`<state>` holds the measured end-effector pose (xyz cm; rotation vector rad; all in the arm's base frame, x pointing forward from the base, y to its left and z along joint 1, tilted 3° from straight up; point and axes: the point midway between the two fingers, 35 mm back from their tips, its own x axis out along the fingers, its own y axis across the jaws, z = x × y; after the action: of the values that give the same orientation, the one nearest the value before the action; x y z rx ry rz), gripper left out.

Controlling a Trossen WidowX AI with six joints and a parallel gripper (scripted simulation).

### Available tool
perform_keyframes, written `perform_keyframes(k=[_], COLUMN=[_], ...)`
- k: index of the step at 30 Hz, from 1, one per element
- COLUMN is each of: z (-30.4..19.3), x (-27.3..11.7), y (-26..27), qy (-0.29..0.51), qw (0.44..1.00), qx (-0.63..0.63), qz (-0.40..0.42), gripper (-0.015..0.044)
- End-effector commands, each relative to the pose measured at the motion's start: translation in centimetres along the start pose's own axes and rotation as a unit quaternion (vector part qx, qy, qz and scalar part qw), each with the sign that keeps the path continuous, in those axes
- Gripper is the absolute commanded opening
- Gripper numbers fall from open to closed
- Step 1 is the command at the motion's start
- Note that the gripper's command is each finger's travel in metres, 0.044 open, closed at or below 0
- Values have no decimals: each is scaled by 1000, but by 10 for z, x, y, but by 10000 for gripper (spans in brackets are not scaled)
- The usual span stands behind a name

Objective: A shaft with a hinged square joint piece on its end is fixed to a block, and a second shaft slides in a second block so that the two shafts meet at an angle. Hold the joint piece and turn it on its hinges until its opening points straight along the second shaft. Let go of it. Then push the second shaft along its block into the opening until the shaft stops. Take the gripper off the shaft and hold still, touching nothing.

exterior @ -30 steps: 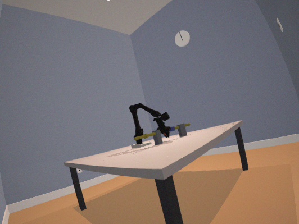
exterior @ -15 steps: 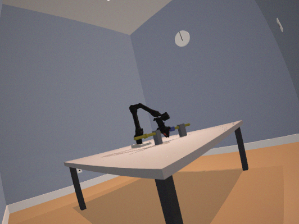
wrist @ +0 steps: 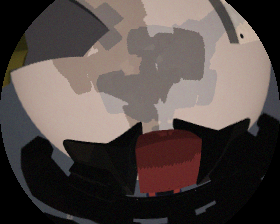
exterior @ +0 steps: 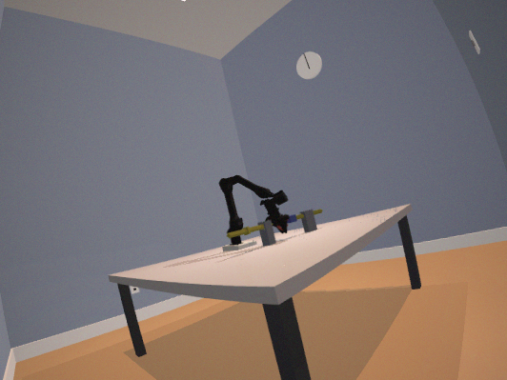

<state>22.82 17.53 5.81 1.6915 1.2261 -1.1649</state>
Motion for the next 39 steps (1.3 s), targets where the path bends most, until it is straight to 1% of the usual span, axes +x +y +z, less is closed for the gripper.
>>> perform_keyframes(k=[1, 20, 21, 22, 27, 32, 33, 39], z=[1, 1, 0, 0, 0, 0, 0, 0], x=[1, 1, 0, 0, 0, 0, 0, 0], y=[0, 0, 0, 0, 0, 0, 0, 0], qy=[-2, -2, 0, 0, 0, 0, 0, -4], qw=[1000, 1000, 1000, 1000, 1000, 1000, 1000, 1000], qx=[3, 3, 0, 0, 0, 0, 0, -3], qz=[0, 0, 0, 0, 0, 0, 0, -1], gripper=[182, 182, 156, 147, 147, 16, 0, 0])
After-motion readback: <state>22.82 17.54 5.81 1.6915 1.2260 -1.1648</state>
